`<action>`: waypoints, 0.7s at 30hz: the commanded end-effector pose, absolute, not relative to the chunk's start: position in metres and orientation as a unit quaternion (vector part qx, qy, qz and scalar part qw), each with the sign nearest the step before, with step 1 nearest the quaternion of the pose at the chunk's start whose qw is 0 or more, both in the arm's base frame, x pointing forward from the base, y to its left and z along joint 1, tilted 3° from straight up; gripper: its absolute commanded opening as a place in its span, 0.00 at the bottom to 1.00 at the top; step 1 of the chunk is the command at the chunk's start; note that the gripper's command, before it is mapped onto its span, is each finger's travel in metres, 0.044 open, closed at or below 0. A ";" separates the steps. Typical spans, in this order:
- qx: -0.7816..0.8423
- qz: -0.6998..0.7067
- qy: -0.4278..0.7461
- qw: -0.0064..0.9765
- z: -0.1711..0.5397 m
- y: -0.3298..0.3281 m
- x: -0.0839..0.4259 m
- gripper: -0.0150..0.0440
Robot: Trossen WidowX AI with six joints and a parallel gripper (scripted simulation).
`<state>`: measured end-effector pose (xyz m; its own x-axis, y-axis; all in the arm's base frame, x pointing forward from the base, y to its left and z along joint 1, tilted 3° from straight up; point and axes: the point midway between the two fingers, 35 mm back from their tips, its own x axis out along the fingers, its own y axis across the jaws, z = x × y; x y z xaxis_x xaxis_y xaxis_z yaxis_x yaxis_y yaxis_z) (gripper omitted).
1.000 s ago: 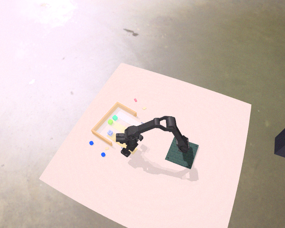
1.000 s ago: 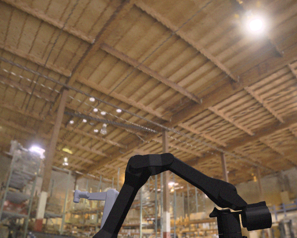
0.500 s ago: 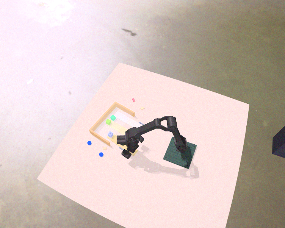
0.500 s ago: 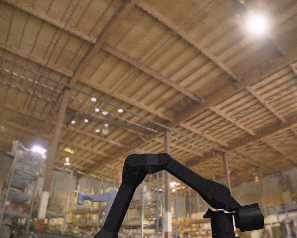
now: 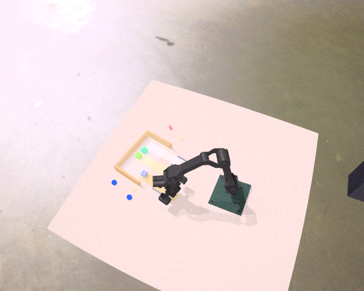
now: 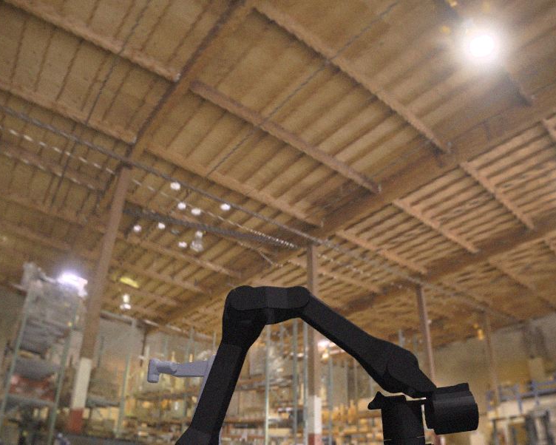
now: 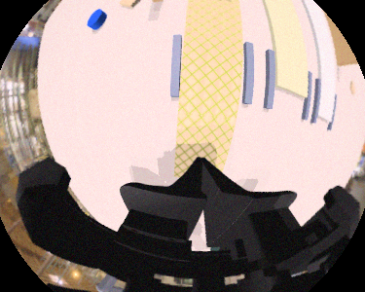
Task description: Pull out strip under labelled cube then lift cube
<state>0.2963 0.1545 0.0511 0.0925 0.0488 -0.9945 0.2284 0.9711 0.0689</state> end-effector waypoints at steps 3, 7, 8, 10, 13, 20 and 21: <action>0.100 -0.066 0.680 0.724 0.044 0.155 0.281 0.25; 0.100 -0.066 0.680 0.723 0.044 0.157 0.275 0.25; 0.100 -0.066 0.680 0.723 0.044 0.157 0.273 0.25; 0.100 -0.066 0.680 0.723 0.043 0.157 0.270 0.25; 0.100 -0.066 0.680 0.723 0.043 0.158 0.266 0.25; 0.100 -0.066 0.680 0.723 0.042 0.160 0.256 0.25; 0.100 -0.066 0.681 0.723 0.042 0.161 0.255 0.25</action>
